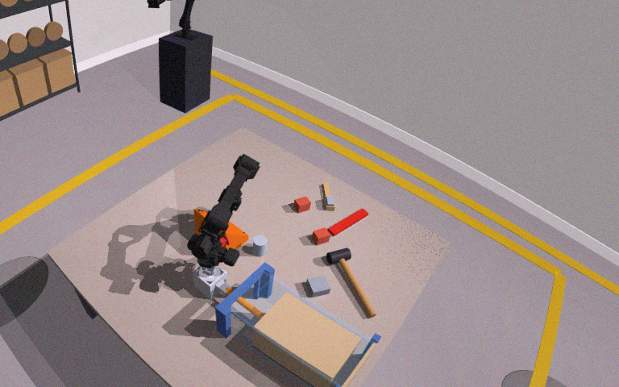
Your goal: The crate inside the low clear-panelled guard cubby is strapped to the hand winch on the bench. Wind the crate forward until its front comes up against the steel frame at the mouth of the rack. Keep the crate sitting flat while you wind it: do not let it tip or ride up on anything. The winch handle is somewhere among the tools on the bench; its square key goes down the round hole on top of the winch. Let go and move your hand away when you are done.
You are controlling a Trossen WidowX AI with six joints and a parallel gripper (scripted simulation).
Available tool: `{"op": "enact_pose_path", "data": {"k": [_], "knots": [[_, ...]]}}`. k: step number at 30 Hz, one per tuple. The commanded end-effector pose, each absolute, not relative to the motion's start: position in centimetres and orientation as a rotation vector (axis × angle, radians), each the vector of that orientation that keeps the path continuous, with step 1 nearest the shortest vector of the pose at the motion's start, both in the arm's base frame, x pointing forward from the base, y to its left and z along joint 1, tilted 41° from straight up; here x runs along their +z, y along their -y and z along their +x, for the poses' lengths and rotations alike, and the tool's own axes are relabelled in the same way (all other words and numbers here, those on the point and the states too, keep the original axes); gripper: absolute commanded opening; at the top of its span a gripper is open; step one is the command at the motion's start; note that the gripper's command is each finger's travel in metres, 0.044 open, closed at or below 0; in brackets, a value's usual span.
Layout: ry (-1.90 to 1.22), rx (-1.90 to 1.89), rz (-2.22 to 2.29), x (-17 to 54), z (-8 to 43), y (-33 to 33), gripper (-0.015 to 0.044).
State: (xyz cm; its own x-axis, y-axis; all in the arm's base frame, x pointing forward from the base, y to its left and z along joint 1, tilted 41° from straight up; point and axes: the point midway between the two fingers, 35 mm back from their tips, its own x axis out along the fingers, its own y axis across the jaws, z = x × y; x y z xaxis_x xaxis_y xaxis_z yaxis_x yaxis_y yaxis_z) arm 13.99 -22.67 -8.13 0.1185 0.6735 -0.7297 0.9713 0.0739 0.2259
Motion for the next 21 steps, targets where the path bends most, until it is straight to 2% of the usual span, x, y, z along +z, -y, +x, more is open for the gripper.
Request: {"op": "enact_pose_path", "data": {"k": [1, 21], "knots": [[-1.617, -0.558, 1.718, -8.35, 14.41, 22.39, 0.0], [-1.62, -0.529, 1.692, -8.42, 14.21, 22.38, 0.0]]}}
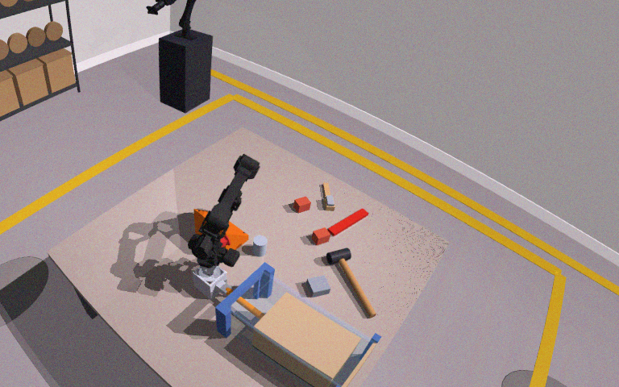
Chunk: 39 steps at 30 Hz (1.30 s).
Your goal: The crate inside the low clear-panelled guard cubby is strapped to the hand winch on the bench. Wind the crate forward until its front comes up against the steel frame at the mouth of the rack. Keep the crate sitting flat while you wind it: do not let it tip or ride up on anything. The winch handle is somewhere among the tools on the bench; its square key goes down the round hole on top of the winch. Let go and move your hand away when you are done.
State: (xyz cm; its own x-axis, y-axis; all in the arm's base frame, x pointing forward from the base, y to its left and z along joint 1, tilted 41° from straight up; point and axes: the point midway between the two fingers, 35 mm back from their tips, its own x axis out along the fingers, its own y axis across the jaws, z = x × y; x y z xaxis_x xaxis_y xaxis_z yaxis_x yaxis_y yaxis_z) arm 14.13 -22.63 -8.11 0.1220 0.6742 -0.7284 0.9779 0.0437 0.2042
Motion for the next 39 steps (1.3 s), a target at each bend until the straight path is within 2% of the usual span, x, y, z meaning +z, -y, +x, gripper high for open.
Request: {"op": "enact_pose_path", "data": {"k": [1, 24, 39], "knots": [[-1.62, -0.534, 1.696, -8.42, 14.24, 22.38, 0.0], [-1.611, -0.606, 1.76, -8.32, 14.59, 22.38, 0.0], [-1.625, -0.483, 1.651, -8.42, 14.02, 22.46, 0.0]]}}
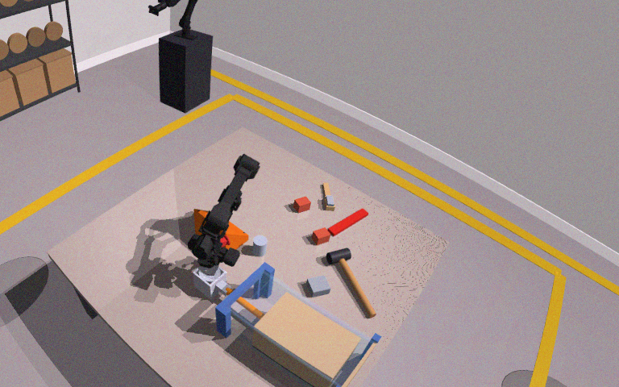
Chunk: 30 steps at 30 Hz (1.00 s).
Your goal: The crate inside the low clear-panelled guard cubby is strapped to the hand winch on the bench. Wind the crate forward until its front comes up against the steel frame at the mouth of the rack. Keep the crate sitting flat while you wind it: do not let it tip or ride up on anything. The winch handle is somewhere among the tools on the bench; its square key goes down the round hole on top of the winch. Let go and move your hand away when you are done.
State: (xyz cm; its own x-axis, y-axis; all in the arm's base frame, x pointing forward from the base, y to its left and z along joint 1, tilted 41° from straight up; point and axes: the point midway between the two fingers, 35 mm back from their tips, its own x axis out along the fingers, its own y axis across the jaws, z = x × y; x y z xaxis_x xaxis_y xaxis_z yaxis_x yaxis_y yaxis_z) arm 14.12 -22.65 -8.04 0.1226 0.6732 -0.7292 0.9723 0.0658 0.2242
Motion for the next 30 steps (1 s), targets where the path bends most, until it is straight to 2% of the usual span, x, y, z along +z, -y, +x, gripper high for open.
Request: {"op": "enact_pose_path", "data": {"k": [1, 30], "knots": [[-1.625, -0.478, 1.647, -8.42, 14.0, 22.46, 0.0], [-1.617, -0.553, 1.714, -8.33, 14.39, 22.4, 0.0]]}}
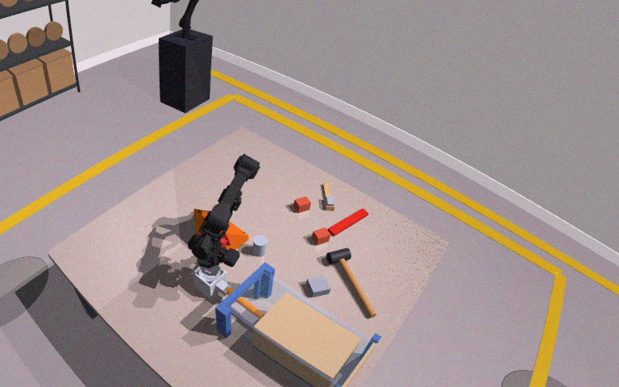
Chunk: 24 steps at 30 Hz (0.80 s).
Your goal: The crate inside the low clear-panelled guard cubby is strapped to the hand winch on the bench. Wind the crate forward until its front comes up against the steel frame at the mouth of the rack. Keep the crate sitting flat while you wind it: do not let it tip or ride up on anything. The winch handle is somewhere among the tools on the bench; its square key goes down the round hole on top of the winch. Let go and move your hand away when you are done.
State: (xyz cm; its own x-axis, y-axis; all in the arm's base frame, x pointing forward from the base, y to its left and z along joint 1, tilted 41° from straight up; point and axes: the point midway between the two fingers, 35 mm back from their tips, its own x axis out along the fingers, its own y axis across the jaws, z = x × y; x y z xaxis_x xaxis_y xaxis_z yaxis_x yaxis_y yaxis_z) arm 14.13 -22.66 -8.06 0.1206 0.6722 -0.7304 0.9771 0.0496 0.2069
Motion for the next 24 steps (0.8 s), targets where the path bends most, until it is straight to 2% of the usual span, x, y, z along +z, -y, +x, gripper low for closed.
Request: {"op": "enact_pose_path", "data": {"k": [1, 4, 20, 21, 24], "knots": [[-1.617, -0.554, 1.714, -8.33, 14.39, 22.39, 0.0], [-1.618, -0.549, 1.71, -8.34, 14.36, 22.4, 0.0], [-1.62, -0.548, 1.693, -8.07, 14.15, 22.65, 0.042], [-1.62, -0.548, 1.693, -8.07, 14.15, 22.65, 0.044], [-1.619, -0.549, 1.692, -7.92, 14.15, 22.83, 0.044]]}}
